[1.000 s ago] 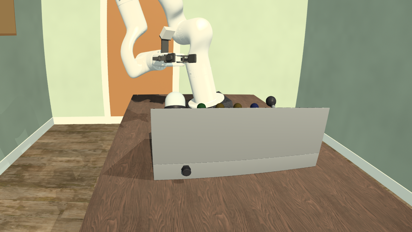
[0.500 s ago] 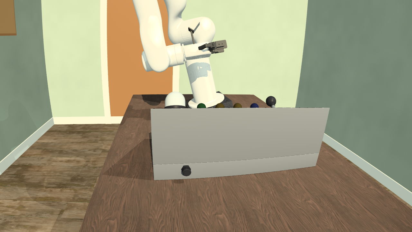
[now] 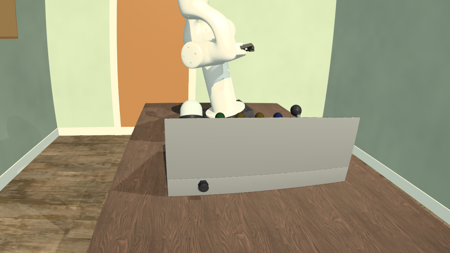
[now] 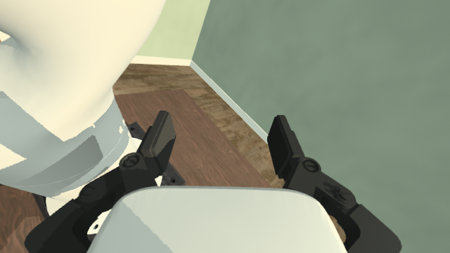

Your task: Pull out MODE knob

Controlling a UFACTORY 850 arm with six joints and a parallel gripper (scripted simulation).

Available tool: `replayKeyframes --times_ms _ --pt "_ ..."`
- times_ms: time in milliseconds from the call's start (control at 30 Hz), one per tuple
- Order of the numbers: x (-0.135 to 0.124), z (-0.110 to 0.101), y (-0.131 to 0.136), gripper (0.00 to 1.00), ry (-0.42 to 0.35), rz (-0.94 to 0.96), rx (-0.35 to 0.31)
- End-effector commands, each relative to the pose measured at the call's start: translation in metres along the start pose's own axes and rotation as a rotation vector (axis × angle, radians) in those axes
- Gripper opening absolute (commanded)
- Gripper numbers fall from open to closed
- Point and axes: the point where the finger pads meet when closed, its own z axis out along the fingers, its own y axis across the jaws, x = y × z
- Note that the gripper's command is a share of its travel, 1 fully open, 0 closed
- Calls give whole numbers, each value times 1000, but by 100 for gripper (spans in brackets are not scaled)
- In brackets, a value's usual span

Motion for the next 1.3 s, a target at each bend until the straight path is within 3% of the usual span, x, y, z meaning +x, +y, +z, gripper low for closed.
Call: replayKeyframes --times_ms 0,33,100,133,200,333,600,667,700,733,833,900,933,1033,1167,1233,1267 --pt "1 9 -31 100 14 -19 278" --pt "1 9 -31 100 17 -24 343" --pt "1 9 -31 100 17 -24 343" --pt "-1 5 -43 100 17 -43 530" --pt "-3 -2 -53 100 12 -56 616" --pt "-10 -22 -63 100 -1 -96 874" --pt "-25 -56 -52 100 -49 -196 1384" --pt "-25 -56 -52 100 -49 -196 1384" --pt "-30 -67 -42 100 -70 -234 1530" --pt "-35 -75 -30 100 -84 -259 1605" --pt "-40 -82 -16 100 -111 -307 1762" --pt "-48 -90 17 100 -139 -360 1888" --pt "-48 -90 17 100 -151 -379 1949" --pt "-53 -91 52 100 -194 -458 2126" --pt "-58 -80 100 100 -257 -576 2351" --pt "-58 -80 100 100 -257 -576 2351" --pt "-58 -75 114 100 -278 -617 2420"
